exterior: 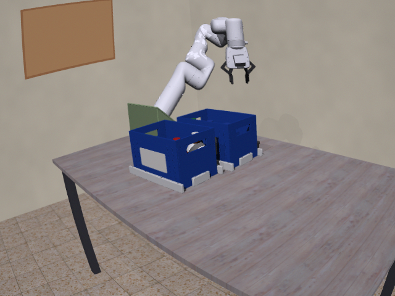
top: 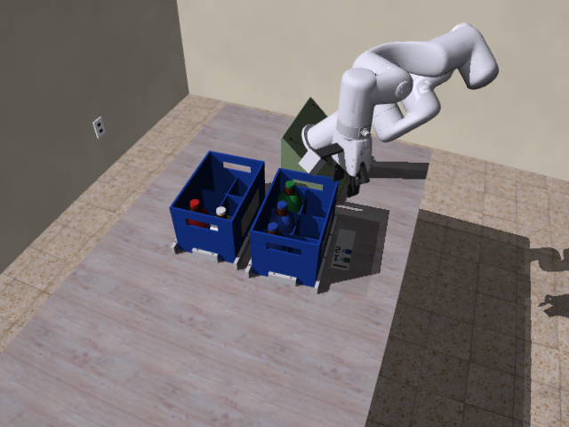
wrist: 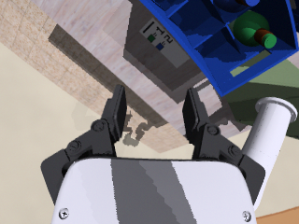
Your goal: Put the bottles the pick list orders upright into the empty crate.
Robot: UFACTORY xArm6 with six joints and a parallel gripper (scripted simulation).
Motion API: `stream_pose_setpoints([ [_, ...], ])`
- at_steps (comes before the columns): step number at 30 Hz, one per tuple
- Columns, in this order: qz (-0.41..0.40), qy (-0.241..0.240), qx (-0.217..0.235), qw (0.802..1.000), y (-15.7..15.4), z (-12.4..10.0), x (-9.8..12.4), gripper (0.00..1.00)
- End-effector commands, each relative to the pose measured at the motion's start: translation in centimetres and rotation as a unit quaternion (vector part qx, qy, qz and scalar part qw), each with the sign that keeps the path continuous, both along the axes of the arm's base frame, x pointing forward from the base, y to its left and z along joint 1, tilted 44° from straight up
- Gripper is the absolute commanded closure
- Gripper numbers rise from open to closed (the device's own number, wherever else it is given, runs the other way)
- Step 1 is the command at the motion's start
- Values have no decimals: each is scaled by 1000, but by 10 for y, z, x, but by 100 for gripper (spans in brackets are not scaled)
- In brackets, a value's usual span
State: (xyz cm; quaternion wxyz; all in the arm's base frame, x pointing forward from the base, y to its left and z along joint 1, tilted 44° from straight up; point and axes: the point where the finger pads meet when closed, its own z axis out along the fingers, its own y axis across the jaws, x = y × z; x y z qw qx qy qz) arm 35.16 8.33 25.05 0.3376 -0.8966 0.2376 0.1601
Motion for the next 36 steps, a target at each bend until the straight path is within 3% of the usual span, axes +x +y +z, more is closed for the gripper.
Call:
stream_pose_setpoints([
  [1, -1, -1, 0, 1000, 6, 21, -9, 35],
  [36, -1, -1, 0, 1000, 49, 153, -72, 35],
])
